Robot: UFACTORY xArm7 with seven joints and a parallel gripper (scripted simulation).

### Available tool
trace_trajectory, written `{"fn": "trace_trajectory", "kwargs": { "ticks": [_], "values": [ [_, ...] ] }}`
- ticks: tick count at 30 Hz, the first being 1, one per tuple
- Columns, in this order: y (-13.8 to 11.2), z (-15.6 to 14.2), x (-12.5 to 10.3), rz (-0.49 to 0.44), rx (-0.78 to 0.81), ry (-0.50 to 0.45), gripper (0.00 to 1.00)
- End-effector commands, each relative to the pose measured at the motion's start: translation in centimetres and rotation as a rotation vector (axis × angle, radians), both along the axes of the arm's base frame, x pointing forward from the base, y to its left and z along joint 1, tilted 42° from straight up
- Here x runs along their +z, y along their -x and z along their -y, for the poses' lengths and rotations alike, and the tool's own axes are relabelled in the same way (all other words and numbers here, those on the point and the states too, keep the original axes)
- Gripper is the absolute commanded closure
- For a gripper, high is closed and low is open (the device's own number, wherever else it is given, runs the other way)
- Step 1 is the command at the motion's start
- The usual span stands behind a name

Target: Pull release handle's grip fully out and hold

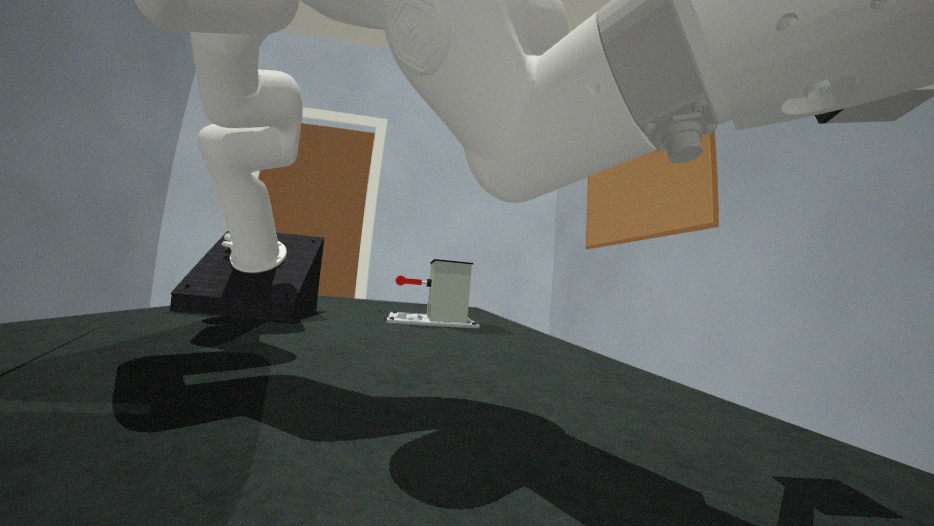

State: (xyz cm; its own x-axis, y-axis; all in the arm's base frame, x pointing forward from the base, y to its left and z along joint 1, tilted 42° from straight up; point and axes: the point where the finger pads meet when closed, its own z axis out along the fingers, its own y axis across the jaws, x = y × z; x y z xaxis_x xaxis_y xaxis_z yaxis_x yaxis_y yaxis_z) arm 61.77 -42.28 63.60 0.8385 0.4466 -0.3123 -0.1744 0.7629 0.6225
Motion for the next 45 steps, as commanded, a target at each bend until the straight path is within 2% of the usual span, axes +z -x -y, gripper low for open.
{"fn": "trace_trajectory", "kwargs": {
  "ticks": [1, 10, 17, 19, 22, 24, 26, 27, 33, 36, 38, 40, 43, 45],
  "values": [
    [0.0, -0.2, 0.3, 0.005, 0.002, 0.003, 0.00],
    [0.2, -0.8, -0.3, 0.021, 0.002, -0.019, 0.00],
    [1.7, -3.4, -3.5, 0.086, -0.020, -0.113, 0.00],
    [1.7, -3.4, -3.5, 0.086, -0.020, -0.113, 0.00],
    [3.0, -6.2, -6.3, 0.162, -0.031, -0.205, 0.00],
    [3.0, -6.2, -6.3, 0.162, -0.031, -0.205, 0.00],
    [4.0, -8.4, -8.7, 0.219, -0.041, -0.280, 0.00],
    [4.0, -8.5, -8.8, 0.222, -0.042, -0.284, 0.00],
    [6.2, -12.2, -13.1, 0.311, -0.075, -0.406, 0.00],
    [6.2, -12.3, -13.2, 0.313, -0.076, -0.408, 0.00],
    [7.6, -15.1, -16.2, 0.384, -0.092, -0.503, 0.00],
    [7.6, -15.1, -16.2, 0.384, -0.092, -0.503, 0.00],
    [8.8, -17.5, -18.9, 0.448, -0.105, -0.586, 0.00],
    [9.1, -18.0, -19.4, 0.462, -0.108, -0.604, 0.00]
  ]
}}
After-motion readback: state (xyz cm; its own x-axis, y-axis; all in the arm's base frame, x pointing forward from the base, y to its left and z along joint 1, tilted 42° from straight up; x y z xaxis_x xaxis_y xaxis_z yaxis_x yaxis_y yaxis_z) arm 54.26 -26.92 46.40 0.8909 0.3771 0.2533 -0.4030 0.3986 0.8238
